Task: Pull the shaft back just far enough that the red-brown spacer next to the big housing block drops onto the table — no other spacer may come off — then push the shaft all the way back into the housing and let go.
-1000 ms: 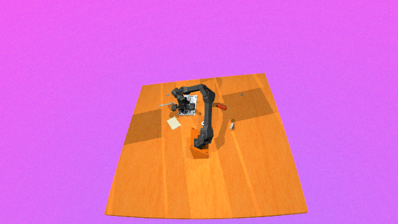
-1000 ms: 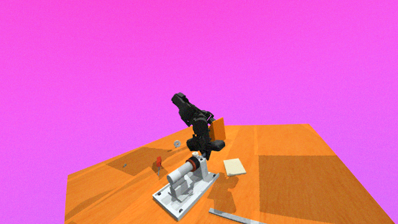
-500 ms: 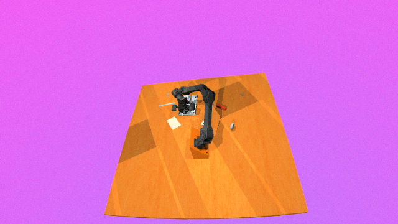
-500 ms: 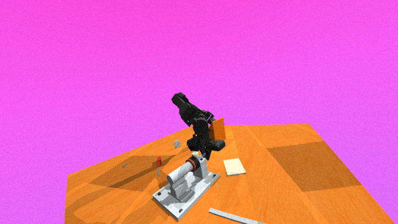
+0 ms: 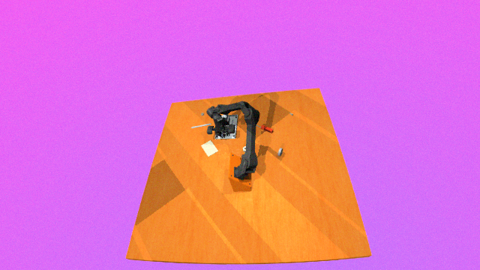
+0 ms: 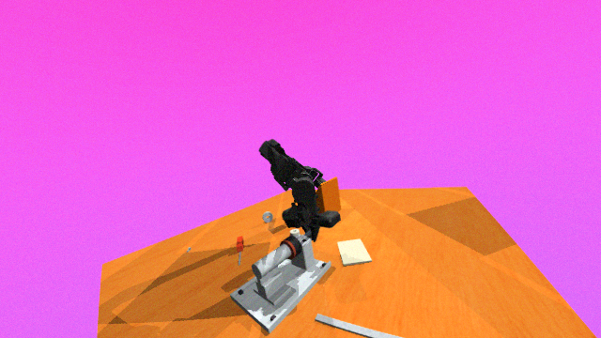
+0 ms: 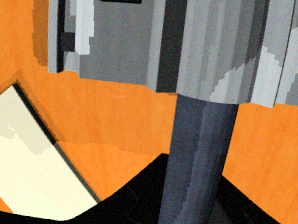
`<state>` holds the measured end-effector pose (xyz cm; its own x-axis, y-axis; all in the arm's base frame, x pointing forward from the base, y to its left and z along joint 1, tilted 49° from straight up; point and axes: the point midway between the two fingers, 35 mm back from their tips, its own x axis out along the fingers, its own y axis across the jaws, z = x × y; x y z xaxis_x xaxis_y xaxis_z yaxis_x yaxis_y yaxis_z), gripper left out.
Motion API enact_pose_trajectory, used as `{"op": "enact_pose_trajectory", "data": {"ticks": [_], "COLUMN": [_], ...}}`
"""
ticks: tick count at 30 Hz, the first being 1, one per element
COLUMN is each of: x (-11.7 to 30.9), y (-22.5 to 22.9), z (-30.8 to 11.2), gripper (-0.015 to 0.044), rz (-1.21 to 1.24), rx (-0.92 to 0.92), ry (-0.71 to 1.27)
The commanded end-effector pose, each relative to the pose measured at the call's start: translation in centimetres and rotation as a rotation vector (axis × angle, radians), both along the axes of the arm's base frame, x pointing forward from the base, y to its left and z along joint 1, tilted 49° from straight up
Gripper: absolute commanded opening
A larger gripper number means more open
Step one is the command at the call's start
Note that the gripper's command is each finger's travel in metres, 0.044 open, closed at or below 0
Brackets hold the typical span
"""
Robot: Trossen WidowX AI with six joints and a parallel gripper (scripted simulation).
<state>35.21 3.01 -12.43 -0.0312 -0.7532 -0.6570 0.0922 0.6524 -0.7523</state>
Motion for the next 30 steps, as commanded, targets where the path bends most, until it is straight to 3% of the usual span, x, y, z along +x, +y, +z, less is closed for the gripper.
{"op": "enact_pose_trajectory", "data": {"ticks": [1,30], "x": [-0.06,-0.36], "y": [0.03,0.06], "z": [0.00,-0.01], "gripper": [0.0000,0.0000], "rz": [-0.002,-0.002], "rx": [0.001,0.001], "ry": [-0.002,-0.002]}}
